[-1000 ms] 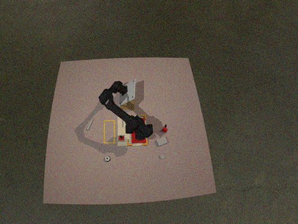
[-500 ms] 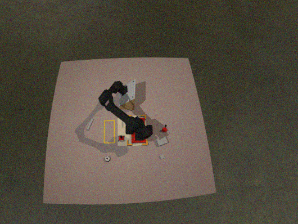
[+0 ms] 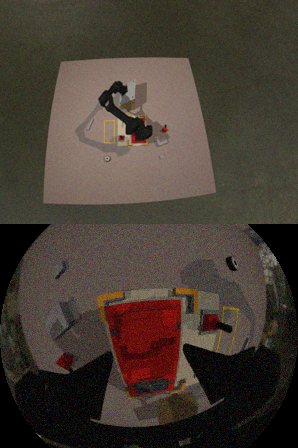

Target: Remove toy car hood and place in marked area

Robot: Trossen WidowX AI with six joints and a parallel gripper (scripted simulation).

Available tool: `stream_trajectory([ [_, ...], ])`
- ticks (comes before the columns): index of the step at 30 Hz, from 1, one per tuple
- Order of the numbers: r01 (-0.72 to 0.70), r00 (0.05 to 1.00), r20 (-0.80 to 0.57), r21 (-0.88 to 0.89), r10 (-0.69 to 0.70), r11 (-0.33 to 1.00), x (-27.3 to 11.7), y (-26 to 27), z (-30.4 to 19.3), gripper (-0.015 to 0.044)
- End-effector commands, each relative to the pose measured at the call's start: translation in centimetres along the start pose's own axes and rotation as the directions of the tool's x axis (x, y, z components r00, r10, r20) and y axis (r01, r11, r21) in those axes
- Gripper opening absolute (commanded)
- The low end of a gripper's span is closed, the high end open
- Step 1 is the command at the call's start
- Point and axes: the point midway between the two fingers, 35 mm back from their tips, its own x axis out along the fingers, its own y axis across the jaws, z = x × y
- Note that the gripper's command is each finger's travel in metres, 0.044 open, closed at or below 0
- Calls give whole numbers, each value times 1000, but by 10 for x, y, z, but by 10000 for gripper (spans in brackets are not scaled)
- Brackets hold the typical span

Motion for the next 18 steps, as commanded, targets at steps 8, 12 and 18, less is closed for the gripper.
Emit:
stream_trajectory([
  [8, 6, 1000, -3, -10, -6, 1000, 6, 0, -2, 440],
  [12, 6, 1000, -3, -10, -6, 1000, 8, 0, -2, 440],
  [18, 6, 1000, -3, -10, -6, 1000, 11, 0, -2, 440],
])
